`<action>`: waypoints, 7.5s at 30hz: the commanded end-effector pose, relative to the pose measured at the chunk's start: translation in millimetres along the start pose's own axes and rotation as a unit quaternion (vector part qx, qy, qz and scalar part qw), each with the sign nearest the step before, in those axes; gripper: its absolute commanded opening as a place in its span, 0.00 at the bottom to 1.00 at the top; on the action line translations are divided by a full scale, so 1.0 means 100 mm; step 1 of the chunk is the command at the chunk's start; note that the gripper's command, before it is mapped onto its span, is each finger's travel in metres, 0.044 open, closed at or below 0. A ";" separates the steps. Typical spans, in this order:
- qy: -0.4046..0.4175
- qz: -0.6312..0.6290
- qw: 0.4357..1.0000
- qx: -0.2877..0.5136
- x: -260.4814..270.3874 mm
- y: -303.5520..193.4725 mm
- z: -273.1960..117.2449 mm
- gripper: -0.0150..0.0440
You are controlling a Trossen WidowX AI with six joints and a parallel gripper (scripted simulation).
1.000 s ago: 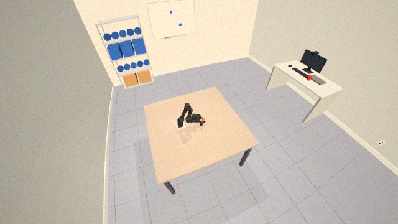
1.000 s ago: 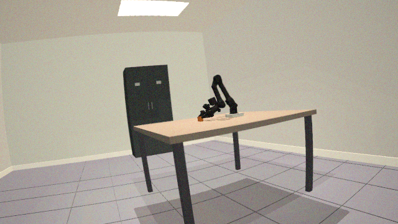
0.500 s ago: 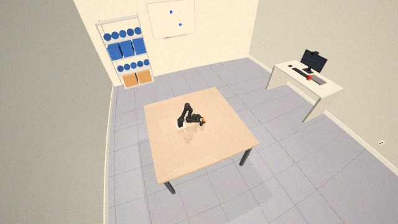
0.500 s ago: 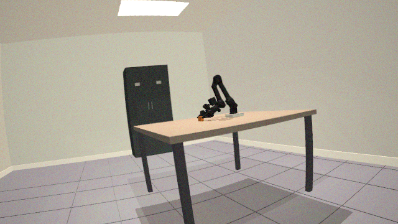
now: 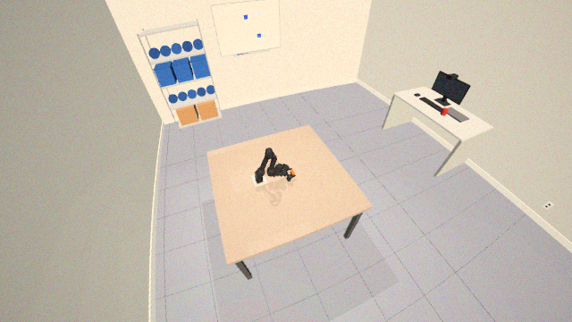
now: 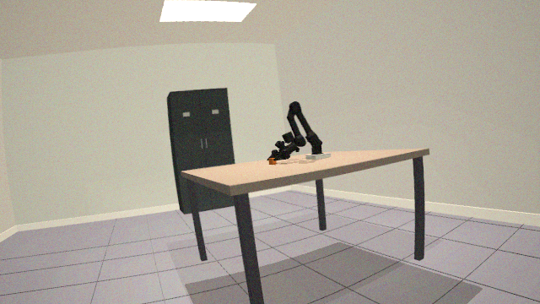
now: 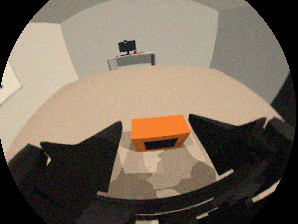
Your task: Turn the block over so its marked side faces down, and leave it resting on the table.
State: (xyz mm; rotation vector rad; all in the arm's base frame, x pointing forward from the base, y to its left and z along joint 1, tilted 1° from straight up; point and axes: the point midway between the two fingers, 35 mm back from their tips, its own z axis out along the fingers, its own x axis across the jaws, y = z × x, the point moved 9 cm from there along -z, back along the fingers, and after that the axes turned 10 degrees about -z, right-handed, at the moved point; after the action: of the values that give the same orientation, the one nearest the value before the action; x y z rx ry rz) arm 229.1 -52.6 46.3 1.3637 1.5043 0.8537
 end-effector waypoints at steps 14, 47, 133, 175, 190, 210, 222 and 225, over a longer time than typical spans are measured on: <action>0.025 0.005 0.990 0.142 -0.13 0.43 0.21 1.00; 0.053 0.002 0.958 0.282 -0.20 1.08 -0.27 1.00; 0.101 0.002 0.827 0.553 -0.21 1.07 0.70 0.54; 0.068 0.005 0.926 0.371 -0.21 1.01 0.33 0.25; 0.054 0.002 0.955 0.291 -0.18 0.86 0.19 0.25; 0.031 0.007 0.985 0.168 -0.12 0.37 0.42 0.25; 0.021 0.007 0.996 0.090 -0.07 0.16 0.35 0.25; 0.019 0.007 0.997 0.071 -0.05 0.12 0.31 0.25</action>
State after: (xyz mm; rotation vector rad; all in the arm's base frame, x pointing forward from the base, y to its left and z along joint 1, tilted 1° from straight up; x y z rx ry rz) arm 273.3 -61.3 57.3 1.4650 1.6142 0.7798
